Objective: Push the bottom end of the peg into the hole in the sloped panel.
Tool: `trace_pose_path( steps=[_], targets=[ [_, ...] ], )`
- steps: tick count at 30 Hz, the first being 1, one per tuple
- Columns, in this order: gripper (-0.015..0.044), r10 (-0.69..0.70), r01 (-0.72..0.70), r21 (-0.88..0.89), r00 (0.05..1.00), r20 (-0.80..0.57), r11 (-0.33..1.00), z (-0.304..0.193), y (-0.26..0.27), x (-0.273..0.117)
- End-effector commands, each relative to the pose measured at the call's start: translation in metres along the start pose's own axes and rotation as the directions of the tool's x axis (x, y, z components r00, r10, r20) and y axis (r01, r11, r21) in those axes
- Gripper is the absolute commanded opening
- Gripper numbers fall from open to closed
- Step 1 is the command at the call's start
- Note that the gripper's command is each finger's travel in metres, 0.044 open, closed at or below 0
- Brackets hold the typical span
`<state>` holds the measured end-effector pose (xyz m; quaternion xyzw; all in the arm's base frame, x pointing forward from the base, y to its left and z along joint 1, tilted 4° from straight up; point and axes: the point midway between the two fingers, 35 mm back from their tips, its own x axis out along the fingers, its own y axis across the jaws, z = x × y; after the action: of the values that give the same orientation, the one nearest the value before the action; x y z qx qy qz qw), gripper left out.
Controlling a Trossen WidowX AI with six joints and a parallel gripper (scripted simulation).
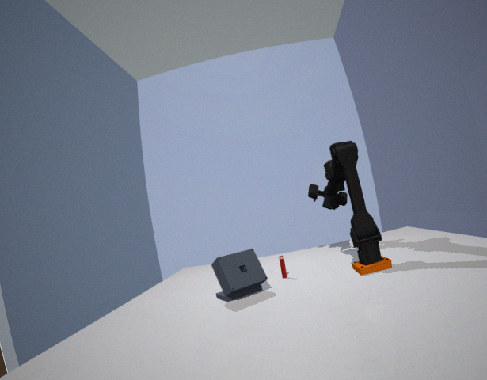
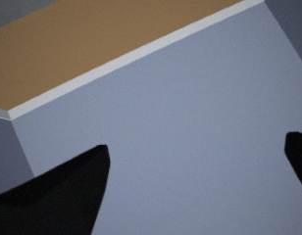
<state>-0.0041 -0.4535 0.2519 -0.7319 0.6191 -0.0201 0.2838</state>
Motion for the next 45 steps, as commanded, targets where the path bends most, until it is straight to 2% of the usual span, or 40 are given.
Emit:
trace_pose_path(
  steps=[1,2,20,32,45],
  targets=[
    [0.0426,-0.001,0.001,0.003,1.000,0.002,1.000,0.001,-0.001,0.000],
    [0.0440,-0.002,0.002,0.012,1.000,0.010,1.000,0.003,-0.003,0.001],
    [0.0440,-0.058,-0.017,0.287,0.966,0.251,0.958,0.071,-0.071,0.013],
    [0.0440,-0.061,-0.129,0.426,0.912,0.406,0.895,0.118,-0.112,0.005],
    [0.0440,-0.044,-0.292,0.498,0.829,0.557,0.817,0.168,-0.152,-0.013]
  ],
)
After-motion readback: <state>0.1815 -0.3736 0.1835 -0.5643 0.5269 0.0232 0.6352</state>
